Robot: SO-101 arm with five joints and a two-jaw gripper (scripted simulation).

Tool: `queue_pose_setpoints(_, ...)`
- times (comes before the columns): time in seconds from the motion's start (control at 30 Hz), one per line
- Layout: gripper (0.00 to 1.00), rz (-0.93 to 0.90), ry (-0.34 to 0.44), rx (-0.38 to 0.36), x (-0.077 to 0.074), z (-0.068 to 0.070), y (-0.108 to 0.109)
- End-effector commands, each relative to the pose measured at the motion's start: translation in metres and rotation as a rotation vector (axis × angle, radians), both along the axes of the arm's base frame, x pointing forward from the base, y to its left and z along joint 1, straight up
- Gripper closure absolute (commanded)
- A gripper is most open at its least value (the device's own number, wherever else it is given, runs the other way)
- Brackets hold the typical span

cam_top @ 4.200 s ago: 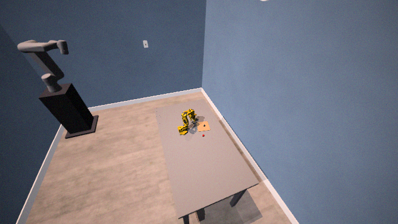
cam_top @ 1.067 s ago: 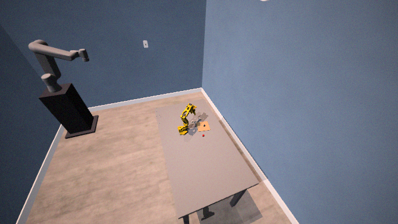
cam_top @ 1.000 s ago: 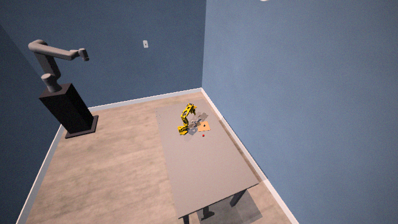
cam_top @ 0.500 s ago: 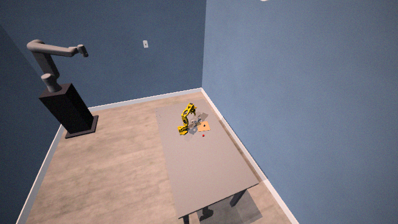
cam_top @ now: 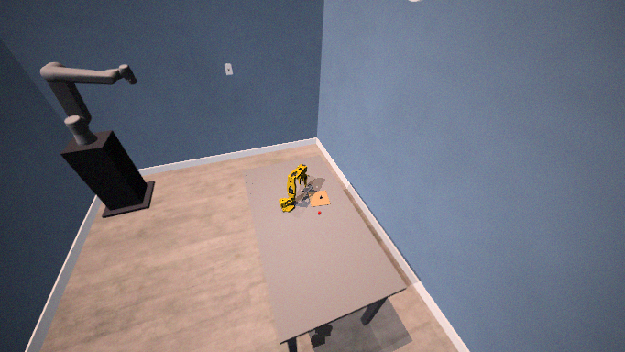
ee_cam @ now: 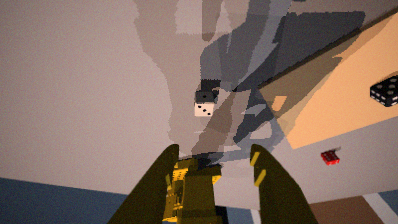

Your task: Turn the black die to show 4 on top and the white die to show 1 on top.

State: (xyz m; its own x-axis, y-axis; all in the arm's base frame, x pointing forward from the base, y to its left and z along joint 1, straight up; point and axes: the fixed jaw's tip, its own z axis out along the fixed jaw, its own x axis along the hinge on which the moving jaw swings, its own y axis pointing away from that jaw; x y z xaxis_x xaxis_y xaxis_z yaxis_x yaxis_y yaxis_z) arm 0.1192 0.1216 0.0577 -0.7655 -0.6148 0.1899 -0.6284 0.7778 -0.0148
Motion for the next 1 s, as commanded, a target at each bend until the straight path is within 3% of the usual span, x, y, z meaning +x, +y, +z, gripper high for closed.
queue_pose_setpoints(0.0, 0.75, 0.002, 0.034, -0.033, -0.0014, -0.0064, 0.0011)
queue_pose_setpoints(0.2, 0.75, 0.002, 0.077, -0.074, -0.0045, -0.0146, -0.0019)
queue_pose_setpoints(0.97, 0.75, 0.021, 0.081, -0.078, -0.0053, -0.0152, 0.0016)
